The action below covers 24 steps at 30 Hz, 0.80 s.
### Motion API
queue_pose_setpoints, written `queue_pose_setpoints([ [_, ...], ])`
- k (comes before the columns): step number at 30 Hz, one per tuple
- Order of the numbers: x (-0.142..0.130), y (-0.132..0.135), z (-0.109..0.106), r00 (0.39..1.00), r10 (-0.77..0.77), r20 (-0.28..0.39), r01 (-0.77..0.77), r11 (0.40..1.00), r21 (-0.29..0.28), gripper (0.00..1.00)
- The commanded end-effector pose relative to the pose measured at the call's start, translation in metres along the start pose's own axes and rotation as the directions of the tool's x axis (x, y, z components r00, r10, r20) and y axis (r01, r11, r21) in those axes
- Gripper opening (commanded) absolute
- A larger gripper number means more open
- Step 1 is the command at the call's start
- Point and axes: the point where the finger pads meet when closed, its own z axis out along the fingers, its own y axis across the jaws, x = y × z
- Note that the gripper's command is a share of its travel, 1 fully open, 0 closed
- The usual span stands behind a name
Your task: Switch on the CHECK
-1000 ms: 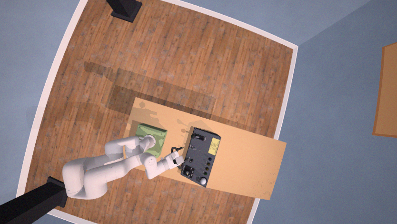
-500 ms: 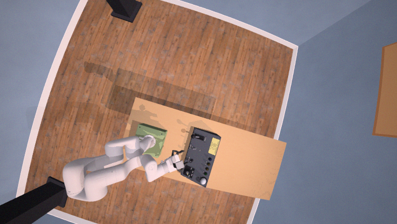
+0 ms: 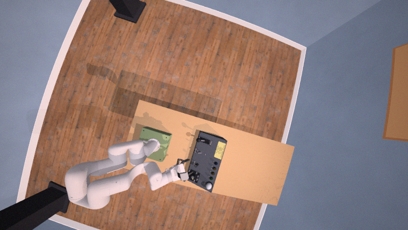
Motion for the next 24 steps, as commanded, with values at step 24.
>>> queue_pose_setpoints([
  [24,-0.050,0.070,-0.012,0.974,0.223,-0.044,-0.226,0.969,-0.096,1.00],
])
